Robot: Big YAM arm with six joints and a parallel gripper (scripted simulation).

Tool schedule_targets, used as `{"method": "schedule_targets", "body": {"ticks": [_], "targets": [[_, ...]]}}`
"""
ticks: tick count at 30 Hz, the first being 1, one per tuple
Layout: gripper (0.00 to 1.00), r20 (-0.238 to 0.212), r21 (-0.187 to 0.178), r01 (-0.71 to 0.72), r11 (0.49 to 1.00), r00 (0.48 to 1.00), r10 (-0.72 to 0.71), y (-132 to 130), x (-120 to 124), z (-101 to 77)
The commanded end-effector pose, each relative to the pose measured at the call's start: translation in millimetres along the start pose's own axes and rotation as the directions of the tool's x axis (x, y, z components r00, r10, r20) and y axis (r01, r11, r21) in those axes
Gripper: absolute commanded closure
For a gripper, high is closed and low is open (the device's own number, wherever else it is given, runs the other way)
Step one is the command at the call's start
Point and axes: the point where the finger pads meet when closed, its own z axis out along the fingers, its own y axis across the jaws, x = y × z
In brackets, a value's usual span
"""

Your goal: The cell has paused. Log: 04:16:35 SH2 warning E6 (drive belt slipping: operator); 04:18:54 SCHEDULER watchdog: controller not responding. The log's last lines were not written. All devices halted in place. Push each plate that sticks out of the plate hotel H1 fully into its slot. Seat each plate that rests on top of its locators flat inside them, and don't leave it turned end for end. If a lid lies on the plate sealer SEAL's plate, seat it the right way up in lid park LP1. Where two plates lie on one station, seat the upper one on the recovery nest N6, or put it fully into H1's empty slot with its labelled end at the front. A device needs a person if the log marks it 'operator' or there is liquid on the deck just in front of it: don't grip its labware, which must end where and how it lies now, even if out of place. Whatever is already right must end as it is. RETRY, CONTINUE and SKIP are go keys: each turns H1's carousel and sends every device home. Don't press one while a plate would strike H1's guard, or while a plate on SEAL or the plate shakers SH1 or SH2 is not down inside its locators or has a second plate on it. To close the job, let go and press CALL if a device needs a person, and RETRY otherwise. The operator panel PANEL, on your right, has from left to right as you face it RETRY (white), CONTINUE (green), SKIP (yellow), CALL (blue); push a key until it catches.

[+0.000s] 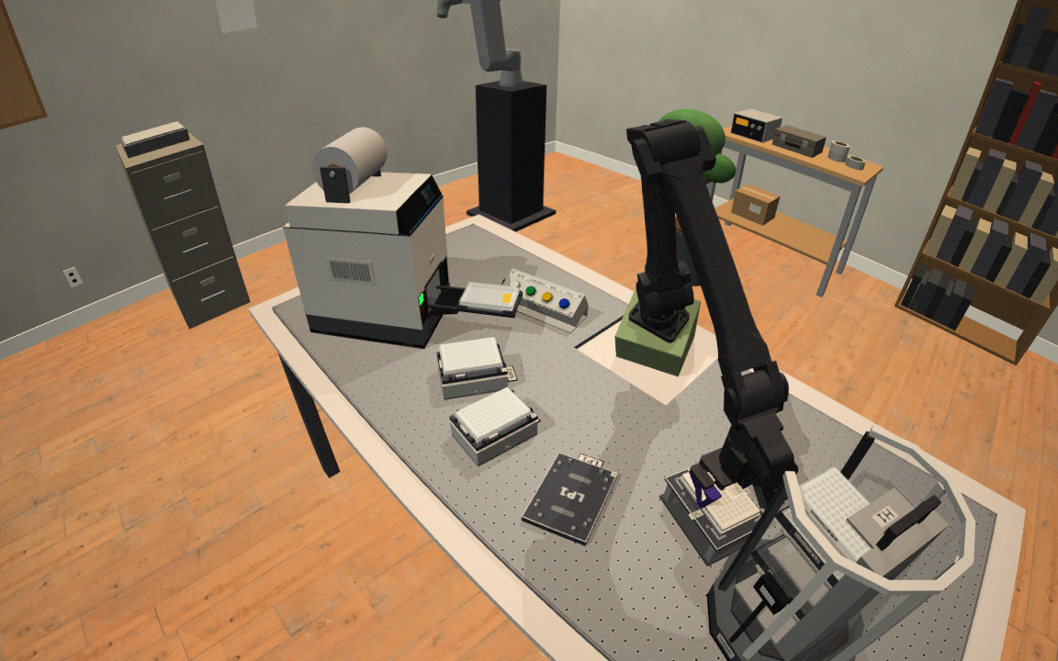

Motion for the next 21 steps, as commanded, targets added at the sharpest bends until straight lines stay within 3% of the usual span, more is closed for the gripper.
{"method": "schedule_targets", "body": {"ticks": [1,21], "targets": [[0.16,-0.004,0.002,-0.001,1.0,1.0,0.001,-3.9,2.6,8.0],[0.16,-0.006,0.001,-0.001,1.0,1.0,0.001,-3.6,3.0,11.8]]}}
